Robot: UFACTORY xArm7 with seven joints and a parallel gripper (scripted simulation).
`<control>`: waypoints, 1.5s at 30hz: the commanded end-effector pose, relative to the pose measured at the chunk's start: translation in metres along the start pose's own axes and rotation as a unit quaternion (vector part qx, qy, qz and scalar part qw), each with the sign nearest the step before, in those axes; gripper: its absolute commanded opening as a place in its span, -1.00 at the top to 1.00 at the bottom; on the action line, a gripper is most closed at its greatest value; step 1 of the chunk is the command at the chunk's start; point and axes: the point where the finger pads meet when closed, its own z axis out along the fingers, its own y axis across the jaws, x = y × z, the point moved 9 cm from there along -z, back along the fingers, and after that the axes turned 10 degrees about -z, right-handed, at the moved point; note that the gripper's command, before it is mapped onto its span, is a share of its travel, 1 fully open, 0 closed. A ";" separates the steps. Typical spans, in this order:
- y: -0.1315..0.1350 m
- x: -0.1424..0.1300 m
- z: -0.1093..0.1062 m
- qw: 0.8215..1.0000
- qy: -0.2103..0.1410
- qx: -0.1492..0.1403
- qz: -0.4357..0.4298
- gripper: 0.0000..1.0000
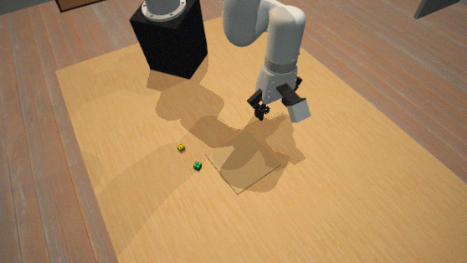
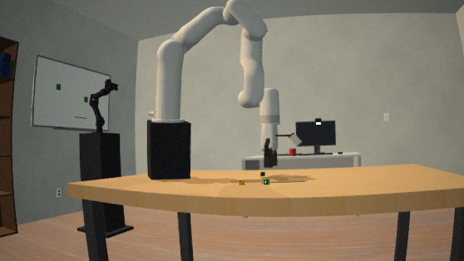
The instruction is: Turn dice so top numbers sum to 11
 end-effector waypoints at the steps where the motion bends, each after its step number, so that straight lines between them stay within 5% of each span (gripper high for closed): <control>1: 0.000 0.001 -0.001 1.000 0.001 0.001 0.000 -1.00; 15: 0.000 0.001 -0.008 1.000 0.001 0.001 0.000 -1.00; 24: 0.000 0.001 -0.076 1.000 0.001 0.001 0.000 -1.00; 32: 0.000 0.001 -0.113 1.000 0.001 0.001 0.000 -1.00; 45: 0.000 0.000 -0.116 1.000 0.001 0.001 -0.001 -1.00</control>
